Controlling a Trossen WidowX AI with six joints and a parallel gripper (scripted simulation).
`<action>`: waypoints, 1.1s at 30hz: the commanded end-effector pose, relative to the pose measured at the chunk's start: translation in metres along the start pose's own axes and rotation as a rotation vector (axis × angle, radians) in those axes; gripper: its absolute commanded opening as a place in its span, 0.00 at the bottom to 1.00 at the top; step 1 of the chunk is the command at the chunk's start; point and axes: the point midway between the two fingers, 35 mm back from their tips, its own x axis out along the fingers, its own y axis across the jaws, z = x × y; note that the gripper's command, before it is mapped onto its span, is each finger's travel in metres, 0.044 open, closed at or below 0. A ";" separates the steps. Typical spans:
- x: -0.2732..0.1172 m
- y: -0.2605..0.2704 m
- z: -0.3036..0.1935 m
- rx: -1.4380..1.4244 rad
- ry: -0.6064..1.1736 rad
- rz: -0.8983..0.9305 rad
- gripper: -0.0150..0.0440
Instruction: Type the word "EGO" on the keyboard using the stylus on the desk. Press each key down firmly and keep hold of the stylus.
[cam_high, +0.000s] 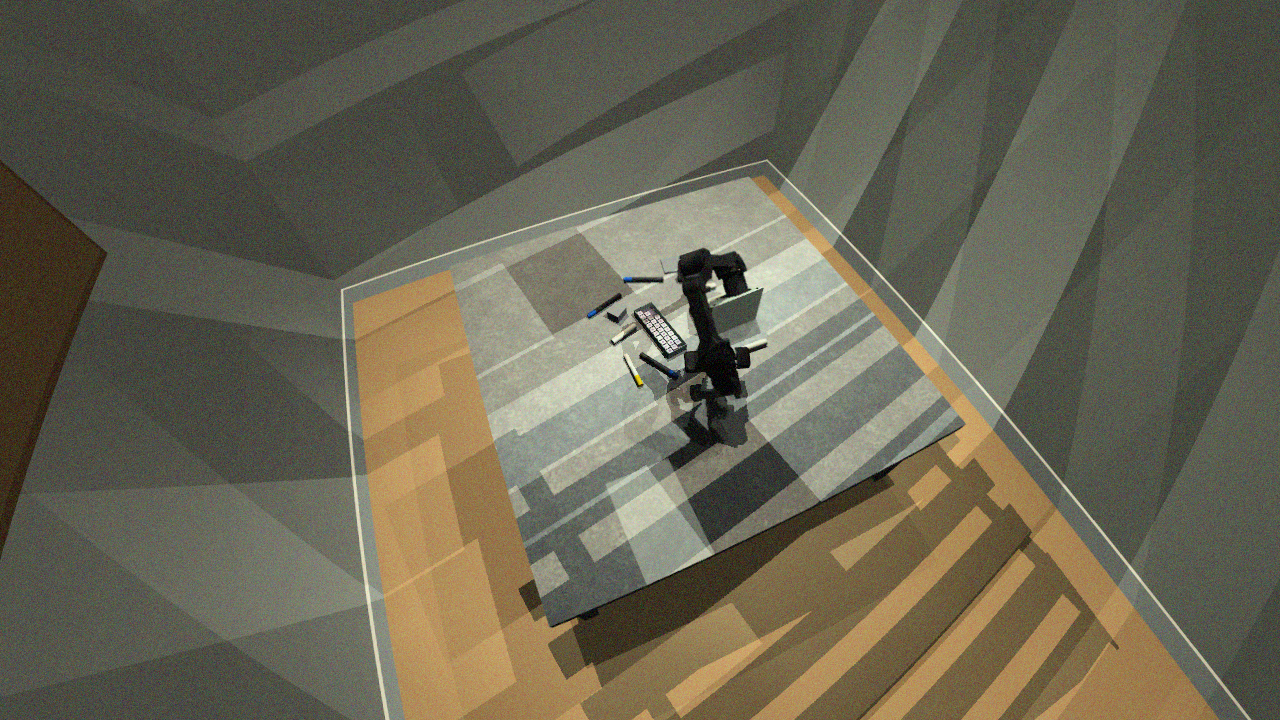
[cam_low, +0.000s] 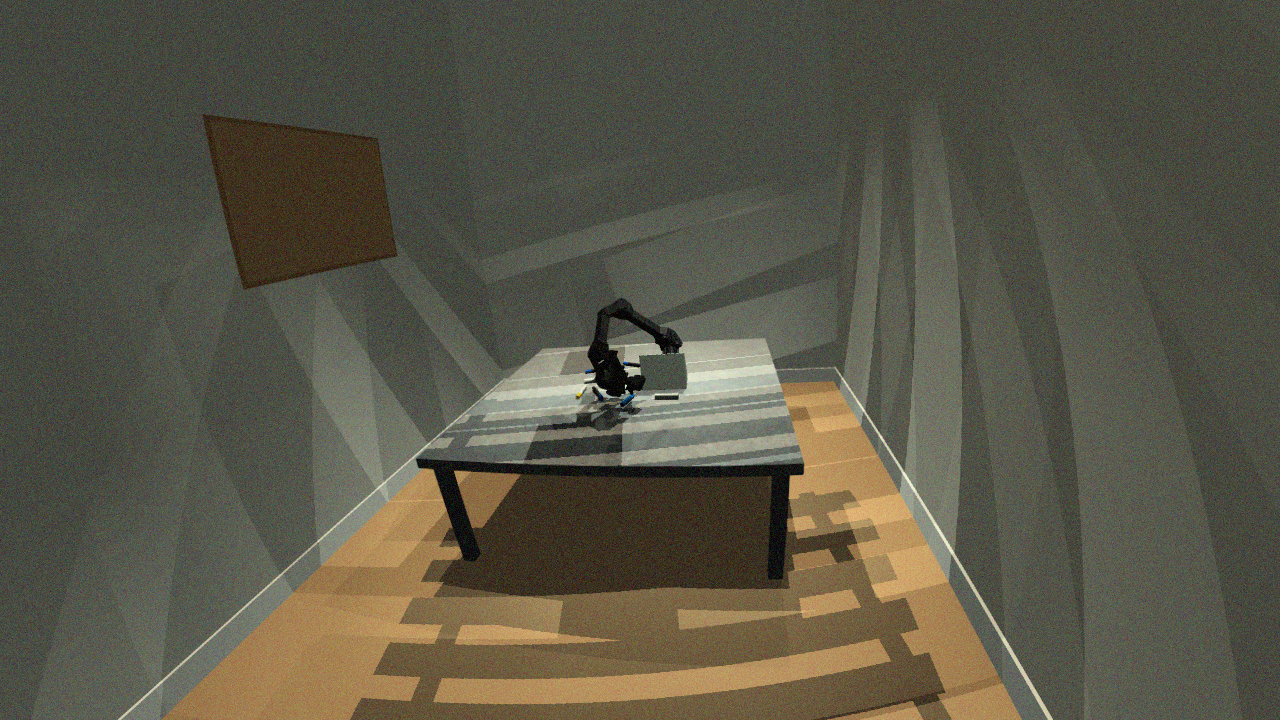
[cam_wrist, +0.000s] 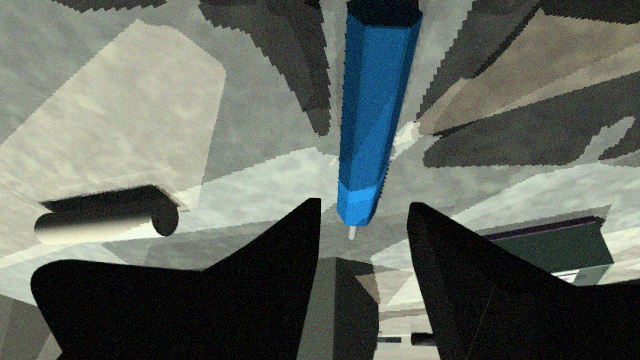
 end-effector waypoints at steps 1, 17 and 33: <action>0.005 0.000 0.000 -0.008 0.006 -0.003 0.51; 0.015 0.000 0.006 -0.007 0.006 -0.004 0.51; 0.018 0.000 0.009 0.000 0.003 0.001 0.33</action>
